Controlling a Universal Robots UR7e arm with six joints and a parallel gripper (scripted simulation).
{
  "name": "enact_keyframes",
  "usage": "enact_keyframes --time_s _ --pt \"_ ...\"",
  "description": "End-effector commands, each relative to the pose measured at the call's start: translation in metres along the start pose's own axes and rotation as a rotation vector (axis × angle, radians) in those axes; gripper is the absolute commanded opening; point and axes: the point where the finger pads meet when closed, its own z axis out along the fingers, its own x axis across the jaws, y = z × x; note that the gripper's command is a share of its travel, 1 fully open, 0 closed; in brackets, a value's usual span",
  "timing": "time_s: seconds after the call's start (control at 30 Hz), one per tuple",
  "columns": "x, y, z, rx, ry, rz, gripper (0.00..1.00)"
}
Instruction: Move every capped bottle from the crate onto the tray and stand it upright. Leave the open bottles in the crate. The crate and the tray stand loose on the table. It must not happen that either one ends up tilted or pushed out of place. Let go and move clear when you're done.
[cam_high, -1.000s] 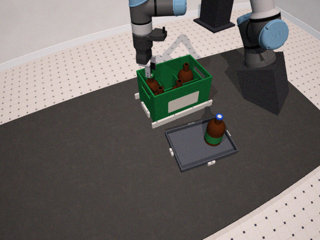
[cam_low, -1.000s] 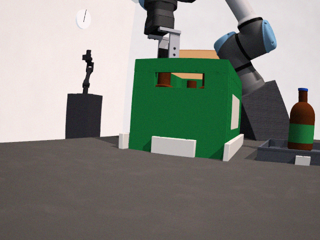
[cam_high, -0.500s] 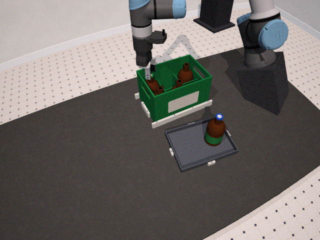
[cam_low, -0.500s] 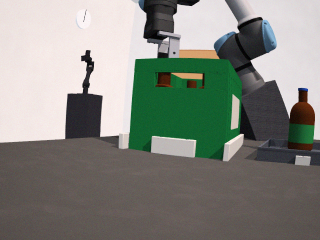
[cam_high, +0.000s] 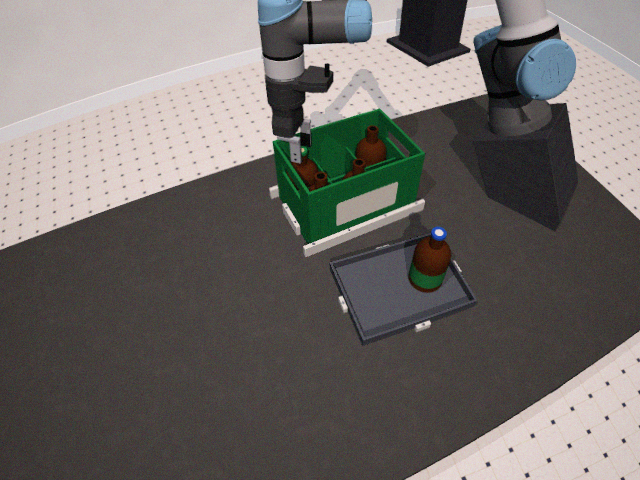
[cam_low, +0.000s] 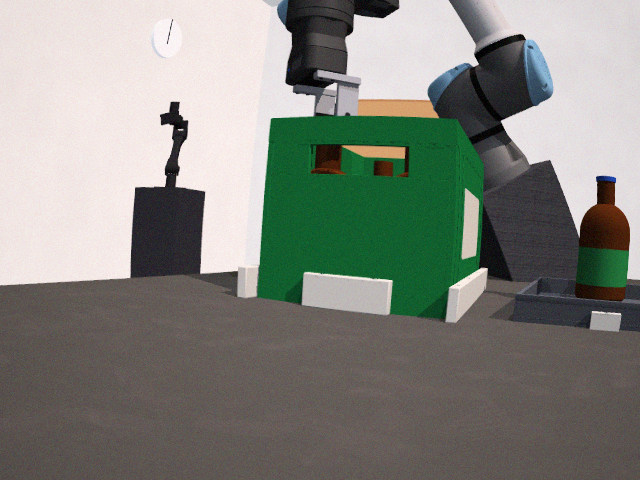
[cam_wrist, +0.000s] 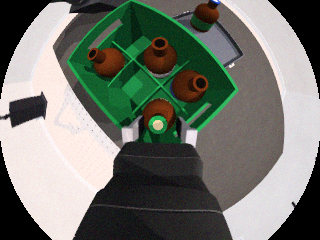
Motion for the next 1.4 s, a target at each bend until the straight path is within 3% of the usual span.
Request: enact_keyframes --time_s 0.0,0.13,0.6,0.7,1.37 --pt "-0.001 -0.001 0.011 0.004 -0.002 0.000 1.00" --pt "0.000 -0.001 0.006 0.001 -0.001 0.000 1.00" --pt "-0.001 -0.001 0.025 0.004 -0.002 0.000 1.00" --pt "-0.001 -0.001 0.019 0.001 -0.001 0.000 1.00" --pt "-0.001 -0.001 0.026 0.001 0.000 0.000 1.00"
